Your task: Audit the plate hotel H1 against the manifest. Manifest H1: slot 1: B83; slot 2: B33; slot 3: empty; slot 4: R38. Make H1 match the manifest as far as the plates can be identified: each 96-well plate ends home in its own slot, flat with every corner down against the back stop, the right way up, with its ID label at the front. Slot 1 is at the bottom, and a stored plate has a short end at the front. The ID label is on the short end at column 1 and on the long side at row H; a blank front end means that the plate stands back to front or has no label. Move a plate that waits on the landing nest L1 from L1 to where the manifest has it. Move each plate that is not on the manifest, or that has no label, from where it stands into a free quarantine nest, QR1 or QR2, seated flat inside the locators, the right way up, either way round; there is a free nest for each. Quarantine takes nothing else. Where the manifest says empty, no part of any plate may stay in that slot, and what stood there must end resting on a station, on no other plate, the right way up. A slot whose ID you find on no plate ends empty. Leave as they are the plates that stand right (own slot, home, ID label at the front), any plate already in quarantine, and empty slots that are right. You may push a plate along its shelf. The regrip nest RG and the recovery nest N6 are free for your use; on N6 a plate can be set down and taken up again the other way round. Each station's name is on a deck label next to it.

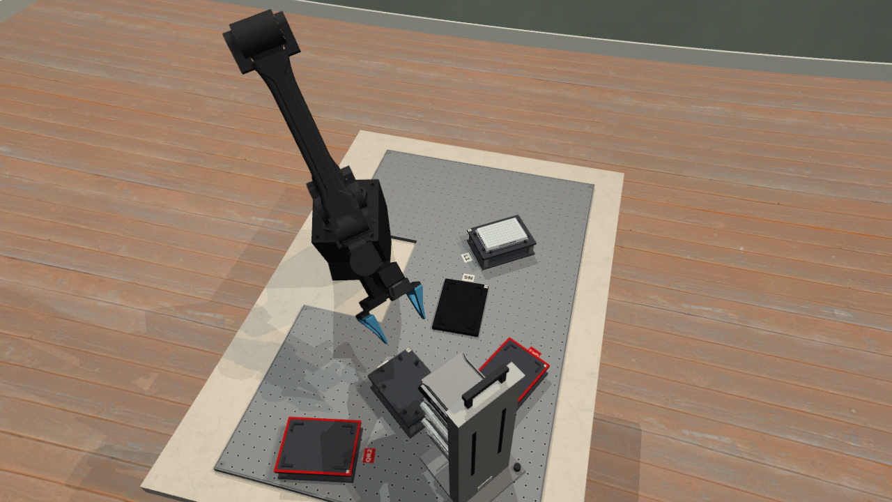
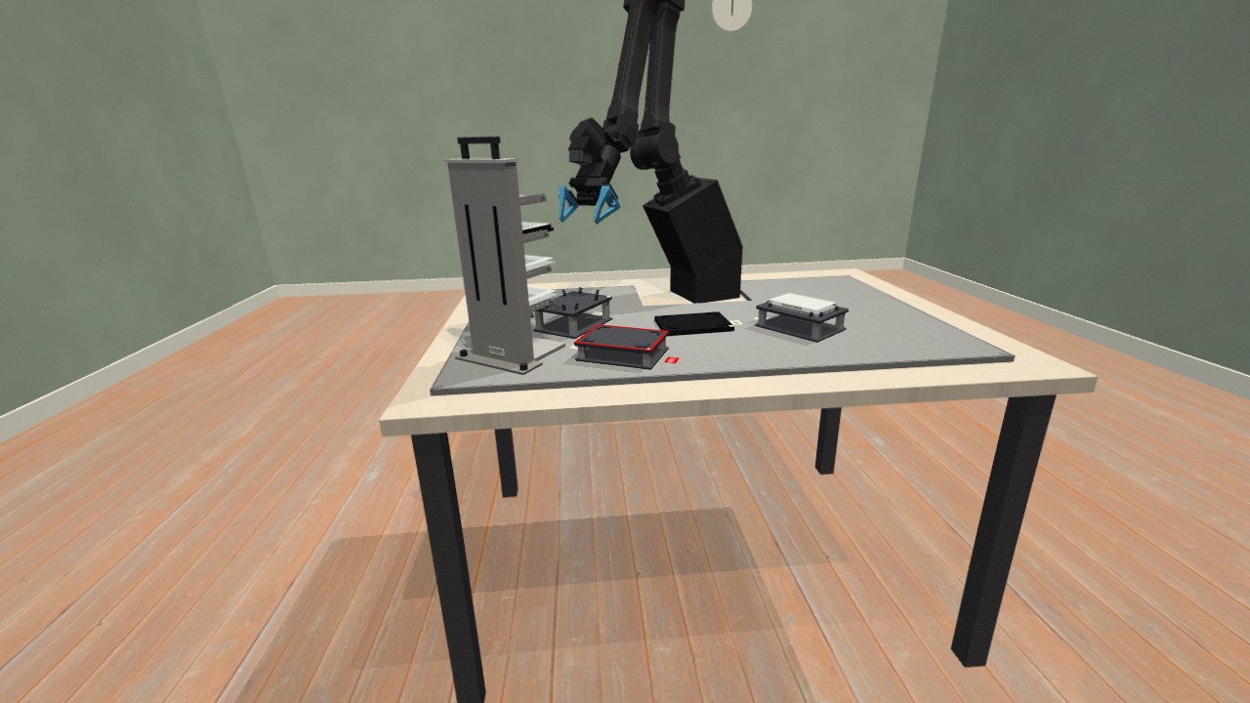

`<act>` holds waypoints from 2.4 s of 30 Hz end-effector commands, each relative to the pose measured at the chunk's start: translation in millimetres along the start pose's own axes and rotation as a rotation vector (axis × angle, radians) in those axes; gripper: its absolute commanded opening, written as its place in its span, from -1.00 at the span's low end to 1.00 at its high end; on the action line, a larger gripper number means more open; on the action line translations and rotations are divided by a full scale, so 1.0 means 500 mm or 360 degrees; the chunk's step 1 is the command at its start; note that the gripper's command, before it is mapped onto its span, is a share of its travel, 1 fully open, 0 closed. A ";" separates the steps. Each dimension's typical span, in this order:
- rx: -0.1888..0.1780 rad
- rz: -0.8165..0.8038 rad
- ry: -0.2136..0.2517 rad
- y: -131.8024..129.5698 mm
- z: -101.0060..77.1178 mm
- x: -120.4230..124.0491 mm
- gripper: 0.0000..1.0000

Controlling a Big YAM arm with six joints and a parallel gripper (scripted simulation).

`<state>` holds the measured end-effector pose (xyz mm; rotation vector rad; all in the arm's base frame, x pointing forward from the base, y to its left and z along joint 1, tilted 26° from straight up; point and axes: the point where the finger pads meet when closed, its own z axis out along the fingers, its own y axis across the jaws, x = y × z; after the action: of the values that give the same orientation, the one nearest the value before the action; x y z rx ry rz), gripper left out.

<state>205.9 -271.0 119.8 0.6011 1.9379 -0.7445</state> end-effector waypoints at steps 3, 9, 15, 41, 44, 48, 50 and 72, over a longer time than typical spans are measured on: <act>0.0032 -0.0045 -0.0003 -0.050 0.010 -0.024 1.00; 0.0023 -0.0064 -0.0046 -0.046 -0.005 -0.053 1.00; 0.0024 -0.0042 -0.0051 -0.046 -0.038 -0.086 1.00; 0.0017 -0.0018 -0.0001 -0.040 -0.082 -0.097 1.00; 0.0017 -0.0018 -0.0001 -0.040 -0.082 -0.097 1.00; 0.0017 -0.0018 -0.0001 -0.040 -0.082 -0.097 1.00; 0.0017 -0.0018 -0.0001 -0.040 -0.082 -0.097 1.00; 0.0017 -0.0018 -0.0001 -0.040 -0.082 -0.097 1.00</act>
<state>186.9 -258.9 170.9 0.5944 1.9586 -0.7626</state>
